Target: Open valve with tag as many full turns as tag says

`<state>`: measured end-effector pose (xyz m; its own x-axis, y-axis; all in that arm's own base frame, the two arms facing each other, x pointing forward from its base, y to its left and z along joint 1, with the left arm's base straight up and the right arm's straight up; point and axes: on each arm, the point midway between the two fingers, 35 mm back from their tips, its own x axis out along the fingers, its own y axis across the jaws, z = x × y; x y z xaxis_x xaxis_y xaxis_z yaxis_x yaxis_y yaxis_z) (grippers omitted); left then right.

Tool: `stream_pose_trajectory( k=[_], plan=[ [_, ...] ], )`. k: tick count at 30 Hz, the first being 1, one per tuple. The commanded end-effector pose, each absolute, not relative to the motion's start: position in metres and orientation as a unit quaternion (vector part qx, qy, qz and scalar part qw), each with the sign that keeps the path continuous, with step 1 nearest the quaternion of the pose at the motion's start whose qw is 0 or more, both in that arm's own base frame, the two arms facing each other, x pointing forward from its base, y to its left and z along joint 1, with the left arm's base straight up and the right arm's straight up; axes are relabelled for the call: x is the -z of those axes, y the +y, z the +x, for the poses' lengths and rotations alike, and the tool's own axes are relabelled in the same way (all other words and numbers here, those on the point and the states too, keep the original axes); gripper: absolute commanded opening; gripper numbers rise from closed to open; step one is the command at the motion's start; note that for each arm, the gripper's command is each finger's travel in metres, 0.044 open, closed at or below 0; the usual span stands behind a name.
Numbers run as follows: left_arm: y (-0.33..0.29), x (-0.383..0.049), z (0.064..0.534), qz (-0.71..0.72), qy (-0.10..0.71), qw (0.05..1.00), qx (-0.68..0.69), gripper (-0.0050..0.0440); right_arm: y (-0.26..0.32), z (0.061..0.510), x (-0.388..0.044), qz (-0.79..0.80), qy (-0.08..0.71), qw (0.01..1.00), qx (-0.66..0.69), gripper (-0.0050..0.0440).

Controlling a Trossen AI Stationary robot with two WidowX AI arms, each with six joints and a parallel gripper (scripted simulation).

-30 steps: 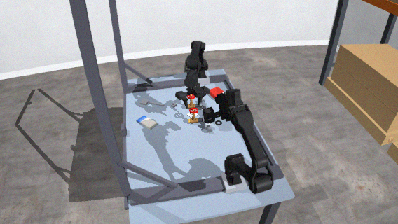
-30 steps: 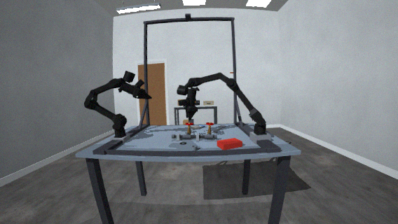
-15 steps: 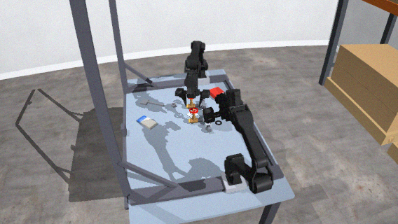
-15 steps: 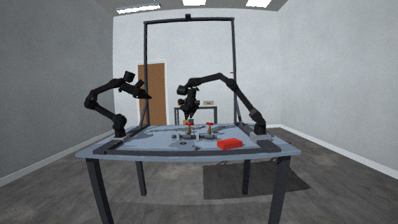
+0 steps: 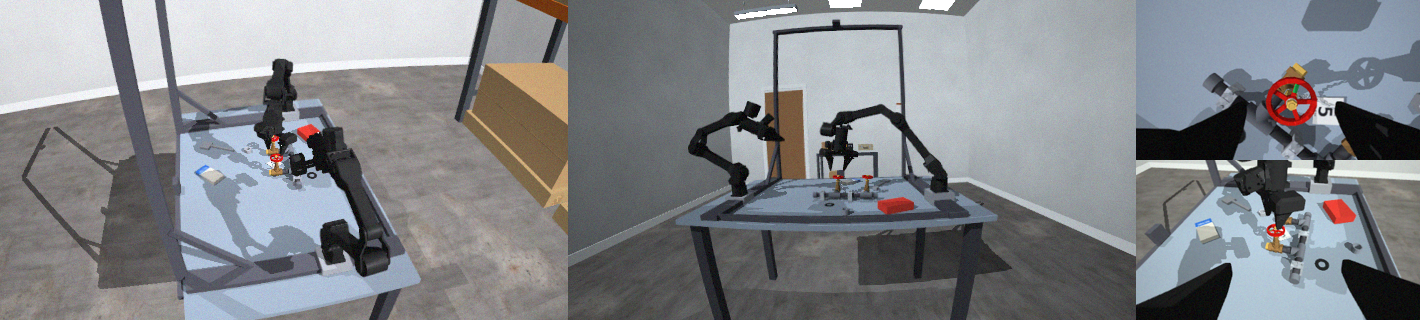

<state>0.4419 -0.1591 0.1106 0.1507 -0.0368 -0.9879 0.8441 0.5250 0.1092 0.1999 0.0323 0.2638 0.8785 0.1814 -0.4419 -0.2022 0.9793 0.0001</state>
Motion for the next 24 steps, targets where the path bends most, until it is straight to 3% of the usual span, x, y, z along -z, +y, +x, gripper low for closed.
stream_pose_trajectory(
  k=[1,24],
  plan=[
    [-0.1590,-0.1222,0.4463,0.411,0.524,0.646,0.374,0.0354,0.0326,0.2000,-0.2699,-0.023,0.218,0.971,-0.100,0.0400],
    [-0.1579,-0.1205,0.4449,0.655,0.300,0.383,0.578,0.0354,0.0326,0.2000,-0.2699,-0.023,0.218,0.971,-0.100,0.0400]
  ],
)
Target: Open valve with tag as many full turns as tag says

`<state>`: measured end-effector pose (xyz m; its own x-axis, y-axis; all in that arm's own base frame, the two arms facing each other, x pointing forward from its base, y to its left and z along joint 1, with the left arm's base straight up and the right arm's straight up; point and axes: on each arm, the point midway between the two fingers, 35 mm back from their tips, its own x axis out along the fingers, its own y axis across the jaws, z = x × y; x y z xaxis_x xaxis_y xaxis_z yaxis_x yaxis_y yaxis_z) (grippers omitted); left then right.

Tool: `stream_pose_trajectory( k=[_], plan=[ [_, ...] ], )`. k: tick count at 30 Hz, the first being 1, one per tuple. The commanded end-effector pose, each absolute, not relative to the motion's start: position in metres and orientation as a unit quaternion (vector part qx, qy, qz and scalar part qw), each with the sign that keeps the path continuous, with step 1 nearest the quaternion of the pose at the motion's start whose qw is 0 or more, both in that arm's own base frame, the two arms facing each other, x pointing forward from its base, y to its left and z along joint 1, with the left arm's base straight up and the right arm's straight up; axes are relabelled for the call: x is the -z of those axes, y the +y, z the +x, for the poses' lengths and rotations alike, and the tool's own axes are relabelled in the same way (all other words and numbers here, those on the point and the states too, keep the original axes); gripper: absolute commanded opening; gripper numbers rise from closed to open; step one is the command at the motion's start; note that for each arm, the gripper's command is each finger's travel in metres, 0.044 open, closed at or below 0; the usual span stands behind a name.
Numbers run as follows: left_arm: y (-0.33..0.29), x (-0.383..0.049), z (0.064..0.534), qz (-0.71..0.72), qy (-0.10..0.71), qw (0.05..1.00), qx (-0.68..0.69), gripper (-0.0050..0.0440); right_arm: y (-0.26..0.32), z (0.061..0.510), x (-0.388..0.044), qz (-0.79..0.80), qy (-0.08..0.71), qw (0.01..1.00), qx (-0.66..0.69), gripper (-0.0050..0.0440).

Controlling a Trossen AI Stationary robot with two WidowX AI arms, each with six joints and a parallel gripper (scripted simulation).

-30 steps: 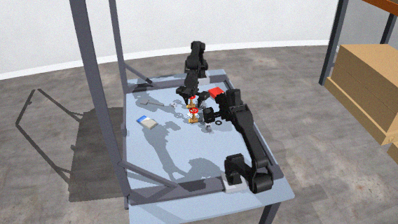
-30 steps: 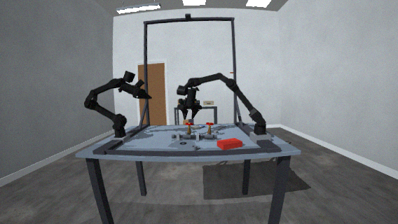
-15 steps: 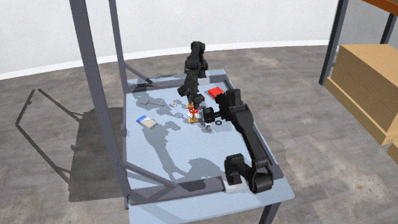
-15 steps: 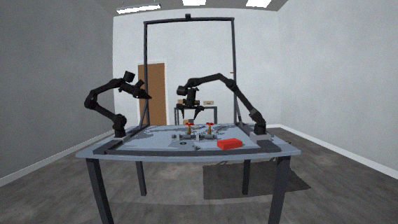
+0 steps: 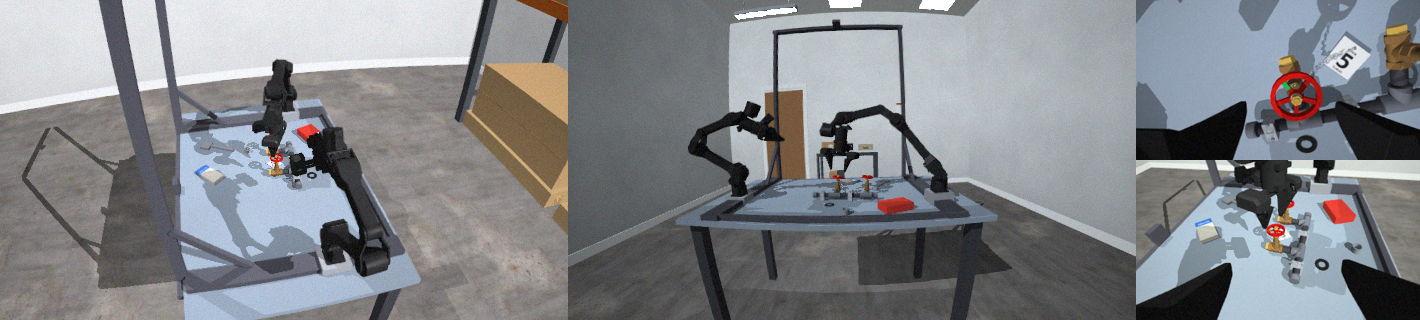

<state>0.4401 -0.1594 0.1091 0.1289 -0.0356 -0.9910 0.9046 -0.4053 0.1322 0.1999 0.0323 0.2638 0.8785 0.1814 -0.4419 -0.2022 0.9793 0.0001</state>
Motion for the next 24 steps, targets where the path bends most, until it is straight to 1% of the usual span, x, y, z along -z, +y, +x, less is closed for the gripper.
stream_pose_trajectory(
  k=[1,10,18,24],
  plan=[
    [-0.158,-0.120,0.445,0.664,0.286,0.367,0.586,0.0354,0.033,0.200,-0.270,-0.023,0.218,0.971,-0.100,0.0400],
    [-0.154,-0.115,0.443,0.710,0.198,0.240,0.632,0.0354,0.033,0.200,-0.270,-0.023,0.218,0.971,-0.100,0.0400],
    [-0.153,-0.105,0.440,0.712,0.180,0.208,0.646,0.0354,0.033,0.200,-0.270,-0.023,0.218,0.971,-0.100,0.0400],
    [-0.153,-0.082,0.441,0.711,0.181,0.207,0.647,0.0317,0.033,0.200,-0.270,-0.023,0.218,0.971,-0.100,0.0400]
  ],
)
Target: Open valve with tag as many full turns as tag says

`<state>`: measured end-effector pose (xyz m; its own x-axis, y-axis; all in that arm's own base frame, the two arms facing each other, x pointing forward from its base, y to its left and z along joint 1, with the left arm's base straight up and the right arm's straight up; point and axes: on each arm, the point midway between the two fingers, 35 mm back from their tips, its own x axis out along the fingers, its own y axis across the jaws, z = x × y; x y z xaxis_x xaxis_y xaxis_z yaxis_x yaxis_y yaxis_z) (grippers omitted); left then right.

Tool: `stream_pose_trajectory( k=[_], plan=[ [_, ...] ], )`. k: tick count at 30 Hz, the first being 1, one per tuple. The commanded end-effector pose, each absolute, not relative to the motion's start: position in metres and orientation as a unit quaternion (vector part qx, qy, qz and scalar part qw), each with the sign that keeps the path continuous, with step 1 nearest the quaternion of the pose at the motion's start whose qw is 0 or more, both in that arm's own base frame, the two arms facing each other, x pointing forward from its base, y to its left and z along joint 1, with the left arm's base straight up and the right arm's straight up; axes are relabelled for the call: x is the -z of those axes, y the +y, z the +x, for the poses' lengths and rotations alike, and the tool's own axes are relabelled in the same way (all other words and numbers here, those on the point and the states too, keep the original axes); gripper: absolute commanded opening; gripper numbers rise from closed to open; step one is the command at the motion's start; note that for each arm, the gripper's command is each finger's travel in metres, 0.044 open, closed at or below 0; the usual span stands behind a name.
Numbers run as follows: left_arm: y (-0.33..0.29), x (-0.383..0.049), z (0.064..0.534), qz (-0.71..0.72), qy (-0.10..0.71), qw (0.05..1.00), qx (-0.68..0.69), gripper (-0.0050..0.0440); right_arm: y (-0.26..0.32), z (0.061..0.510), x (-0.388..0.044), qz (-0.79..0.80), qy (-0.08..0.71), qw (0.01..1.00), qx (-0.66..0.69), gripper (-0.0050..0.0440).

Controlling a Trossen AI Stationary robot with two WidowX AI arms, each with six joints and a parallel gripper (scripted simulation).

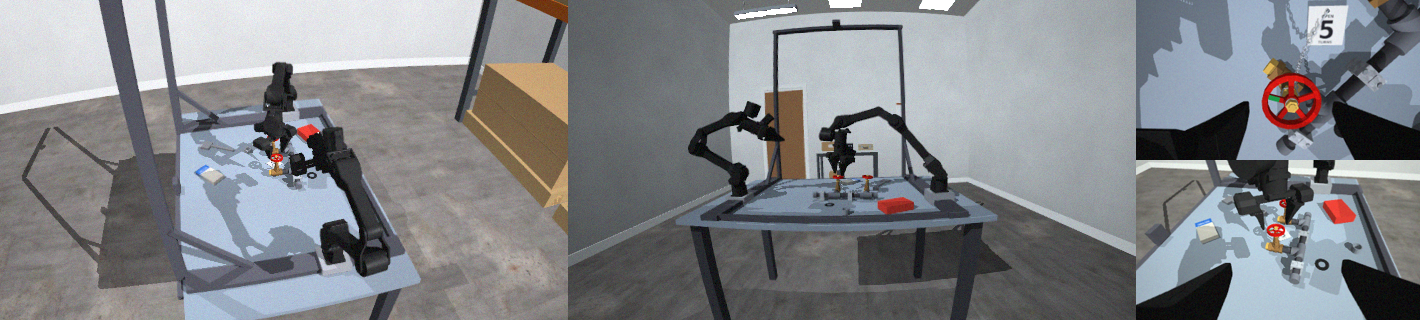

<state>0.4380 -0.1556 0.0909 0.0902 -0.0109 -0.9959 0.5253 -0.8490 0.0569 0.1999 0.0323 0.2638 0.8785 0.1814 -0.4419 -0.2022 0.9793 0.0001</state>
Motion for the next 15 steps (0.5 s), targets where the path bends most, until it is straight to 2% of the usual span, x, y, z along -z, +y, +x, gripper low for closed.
stream_pose_trajectory(
  k=[1,5,15],
  plan=[
    [-0.1529,-0.0801,0.4410,0.711,0.180,0.207,0.647,0.0313,0.0326,0.2000,-0.2699,-0.023,0.218,0.971,-0.100,0.0400],
    [-0.1530,-0.0771,0.4412,0.711,0.181,0.208,0.647,0.0306,0.0326,0.2000,-0.2699,-0.023,0.218,0.971,-0.100,0.0400],
    [-0.1545,-0.0848,0.4454,0.718,0.175,0.214,0.638,0.0244,0.0326,0.2000,-0.2699,-0.023,0.218,0.971,-0.100,0.0400]
  ],
)
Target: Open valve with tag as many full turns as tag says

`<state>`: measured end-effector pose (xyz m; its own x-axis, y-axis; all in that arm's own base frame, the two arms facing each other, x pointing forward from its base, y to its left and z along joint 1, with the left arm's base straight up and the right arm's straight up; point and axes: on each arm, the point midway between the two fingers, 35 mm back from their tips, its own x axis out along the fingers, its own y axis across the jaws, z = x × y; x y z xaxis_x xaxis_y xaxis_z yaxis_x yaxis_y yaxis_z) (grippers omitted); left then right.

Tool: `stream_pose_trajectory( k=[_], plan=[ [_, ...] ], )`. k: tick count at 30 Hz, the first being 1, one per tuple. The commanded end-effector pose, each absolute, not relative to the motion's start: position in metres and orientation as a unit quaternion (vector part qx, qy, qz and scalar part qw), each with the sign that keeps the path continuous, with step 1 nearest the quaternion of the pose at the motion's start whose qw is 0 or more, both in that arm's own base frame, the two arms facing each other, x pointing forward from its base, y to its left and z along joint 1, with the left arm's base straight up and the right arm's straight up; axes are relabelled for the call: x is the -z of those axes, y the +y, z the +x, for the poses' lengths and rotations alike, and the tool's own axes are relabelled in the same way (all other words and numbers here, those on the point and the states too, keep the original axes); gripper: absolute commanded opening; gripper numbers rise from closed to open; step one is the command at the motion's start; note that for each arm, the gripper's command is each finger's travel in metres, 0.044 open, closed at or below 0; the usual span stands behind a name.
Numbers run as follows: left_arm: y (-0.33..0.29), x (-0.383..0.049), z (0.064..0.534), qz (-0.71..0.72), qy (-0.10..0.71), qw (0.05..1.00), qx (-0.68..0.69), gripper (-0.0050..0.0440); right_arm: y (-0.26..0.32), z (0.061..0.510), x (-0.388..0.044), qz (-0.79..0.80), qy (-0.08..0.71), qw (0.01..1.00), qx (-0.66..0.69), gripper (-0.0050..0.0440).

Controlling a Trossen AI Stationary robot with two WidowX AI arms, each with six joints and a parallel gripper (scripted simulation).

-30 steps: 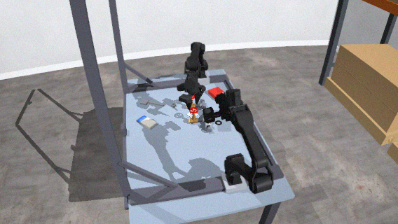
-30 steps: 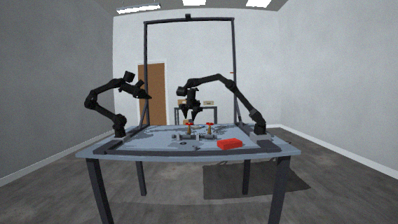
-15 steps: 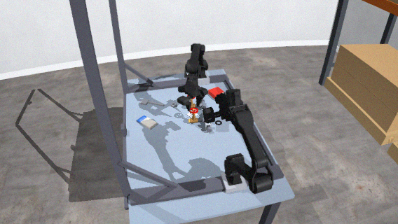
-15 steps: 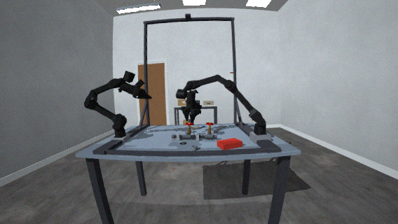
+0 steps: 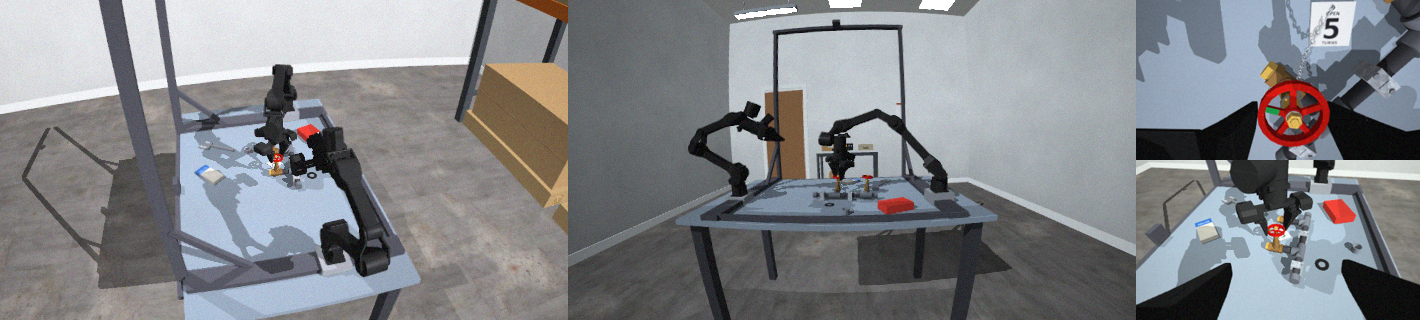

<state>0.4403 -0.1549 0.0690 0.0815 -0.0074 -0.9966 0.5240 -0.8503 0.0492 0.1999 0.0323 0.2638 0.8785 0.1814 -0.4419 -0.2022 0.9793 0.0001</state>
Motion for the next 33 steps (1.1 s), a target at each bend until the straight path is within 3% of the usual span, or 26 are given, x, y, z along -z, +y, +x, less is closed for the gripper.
stream_pose_trajectory(
  k=[1,8,9,11,33],
  plan=[
    [-0.1545,-0.0848,0.4452,0.718,0.175,0.214,0.638,0.0238,0.0326,0.2000,-0.2699,-0.023,0.218,0.971,-0.100,0.0400],
    [-0.1543,-0.0881,0.4424,0.719,0.174,0.215,0.638,0.0204,0.0326,0.2000,-0.2699,-0.023,0.218,0.971,-0.100,0.0400],
    [-0.1543,-0.0886,0.4423,0.719,0.174,0.215,0.637,0.0180,0.0326,0.2000,-0.2699,-0.023,0.218,0.971,-0.100,0.0400],
    [-0.1543,-0.0866,0.4420,0.716,0.181,0.221,0.637,0.0212,0.0326,0.2000,-0.2699,-0.023,0.218,0.971,-0.100,0.0400],
    [-0.1546,-0.0873,0.4417,0.607,0.373,0.438,0.548,0.0212,0.0326,0.2000,-0.2699,-0.023,0.218,0.971,-0.100,0.0400]
  ],
)
